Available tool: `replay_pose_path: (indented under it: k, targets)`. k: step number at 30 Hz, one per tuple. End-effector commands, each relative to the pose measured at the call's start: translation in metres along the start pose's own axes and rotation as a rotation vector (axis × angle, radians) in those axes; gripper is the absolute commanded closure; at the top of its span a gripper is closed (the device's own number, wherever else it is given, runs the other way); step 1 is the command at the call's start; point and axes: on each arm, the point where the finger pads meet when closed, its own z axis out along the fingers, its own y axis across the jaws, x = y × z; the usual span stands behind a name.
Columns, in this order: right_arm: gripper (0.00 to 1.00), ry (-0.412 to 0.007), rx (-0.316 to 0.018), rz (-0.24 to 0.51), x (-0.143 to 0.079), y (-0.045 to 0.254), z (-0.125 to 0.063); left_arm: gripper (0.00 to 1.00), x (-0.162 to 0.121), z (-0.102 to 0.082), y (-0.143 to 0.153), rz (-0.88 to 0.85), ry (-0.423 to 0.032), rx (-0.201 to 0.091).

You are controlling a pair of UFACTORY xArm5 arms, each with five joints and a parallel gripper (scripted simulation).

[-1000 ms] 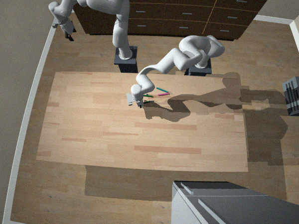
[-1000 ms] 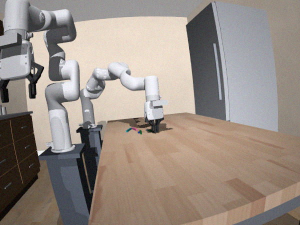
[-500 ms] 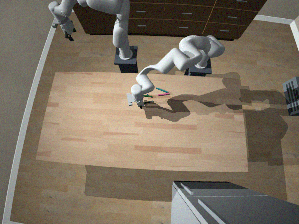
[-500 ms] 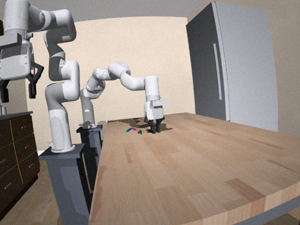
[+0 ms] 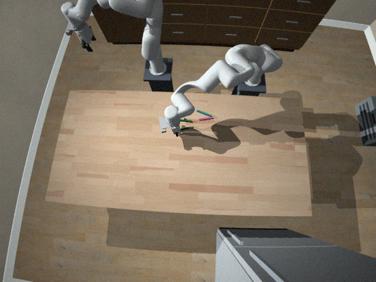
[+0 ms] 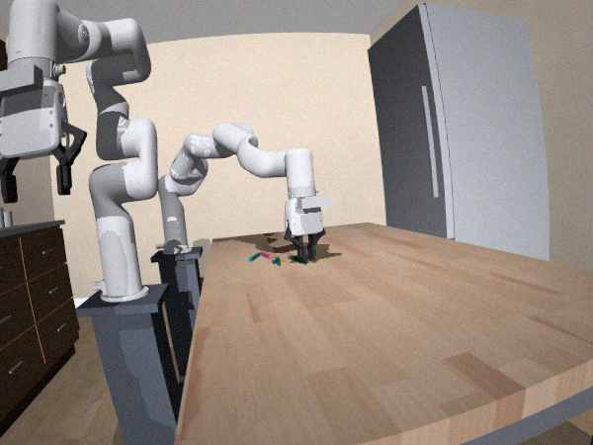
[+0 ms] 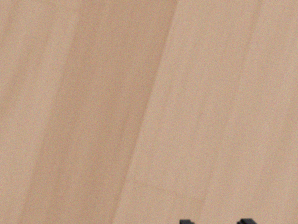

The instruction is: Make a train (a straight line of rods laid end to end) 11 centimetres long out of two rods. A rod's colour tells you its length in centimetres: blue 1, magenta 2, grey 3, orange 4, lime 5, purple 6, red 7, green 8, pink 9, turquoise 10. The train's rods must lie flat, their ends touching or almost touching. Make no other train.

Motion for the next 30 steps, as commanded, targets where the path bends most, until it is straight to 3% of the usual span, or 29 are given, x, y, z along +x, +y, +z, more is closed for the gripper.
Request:
replay_pose_path:
  k: [1,8,10,17,23,24,30]
  targets:
    - [0.0,0.007,0.0,0.0,0.002,0.0,-0.002,0.74,0.002,-0.02,-0.001,0.0,0.007,0.003]
    - [0.0,0.007,0.0,0.0,0.002,0.0,-0.002,0.74,0.002,-0.058,-0.001,0.0,0.007,0.003]
    - [0.0,0.007,0.0,0.0,0.002,0.0,-0.002,0.74,0.002,-0.058,-0.001,0.0,0.007,0.003]
    - [0.0,0.007,0.0,0.0,0.002,0.0,-0.002,0.74,0.002,-0.084,-0.001,0.0,0.007,0.003]
    - [0.0,0.007,0.0,0.0,0.002,0.0,-0.002,0.74,0.002,-0.089,-0.001,0.0,0.007,0.003]
    - [0.0,0.007,0.0,0.0,0.002,0.0,-0.002,0.0,0.002,-0.089,-0.001,0.0,0.007,0.003]
    - [0.0,0.007,0.0,0.0,0.002,0.0,-0.002,0.0,0.002,-0.089,-0.001,0.0,0.007,0.003]
